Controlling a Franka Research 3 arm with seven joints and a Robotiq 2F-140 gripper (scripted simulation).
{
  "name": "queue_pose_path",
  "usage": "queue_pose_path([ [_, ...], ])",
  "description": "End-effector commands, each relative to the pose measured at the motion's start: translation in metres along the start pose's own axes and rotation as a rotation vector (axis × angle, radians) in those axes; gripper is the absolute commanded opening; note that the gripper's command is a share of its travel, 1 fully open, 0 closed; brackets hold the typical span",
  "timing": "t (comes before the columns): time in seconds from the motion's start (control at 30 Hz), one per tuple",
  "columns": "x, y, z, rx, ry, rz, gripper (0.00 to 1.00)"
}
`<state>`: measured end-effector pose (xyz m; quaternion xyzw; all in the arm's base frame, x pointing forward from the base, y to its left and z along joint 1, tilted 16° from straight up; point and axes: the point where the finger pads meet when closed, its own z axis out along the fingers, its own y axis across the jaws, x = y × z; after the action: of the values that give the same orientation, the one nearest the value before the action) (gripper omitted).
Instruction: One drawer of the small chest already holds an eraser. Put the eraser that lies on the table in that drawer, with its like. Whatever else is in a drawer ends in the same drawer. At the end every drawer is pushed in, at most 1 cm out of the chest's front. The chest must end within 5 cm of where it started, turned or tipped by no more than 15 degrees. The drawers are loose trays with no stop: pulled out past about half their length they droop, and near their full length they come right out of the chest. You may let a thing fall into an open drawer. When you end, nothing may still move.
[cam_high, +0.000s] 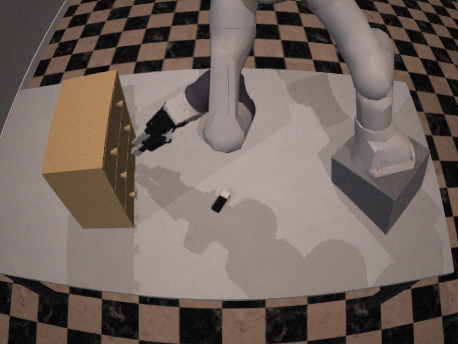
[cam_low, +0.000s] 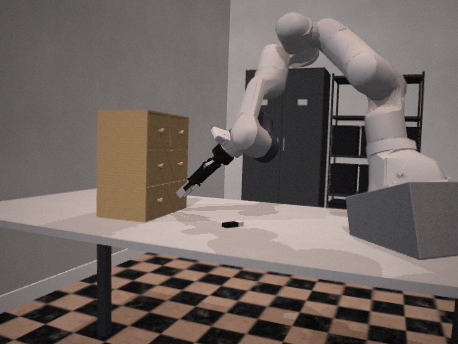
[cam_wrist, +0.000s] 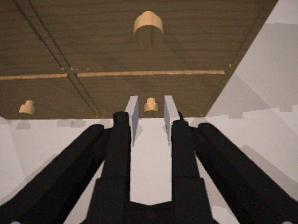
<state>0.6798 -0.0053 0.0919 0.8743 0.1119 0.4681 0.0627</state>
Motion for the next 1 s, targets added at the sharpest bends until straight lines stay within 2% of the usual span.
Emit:
queue_pose_path([
  [0.0, -0.0032, 0.0000, 0.0022, 0.000, -0.010, -0.006, 0.20],
  [0.8, -0.0031, 0.0000, 0.0022, 0.000, -0.010, -0.006, 0.20],
  [0.83, -0.0031, 0.0000, 0.0022, 0.000, -0.010, -0.006, 0.08],
  [0.97, -0.0031, 0.0000, 0.0022, 0.000, -0.010, -0.006, 0.08],
])
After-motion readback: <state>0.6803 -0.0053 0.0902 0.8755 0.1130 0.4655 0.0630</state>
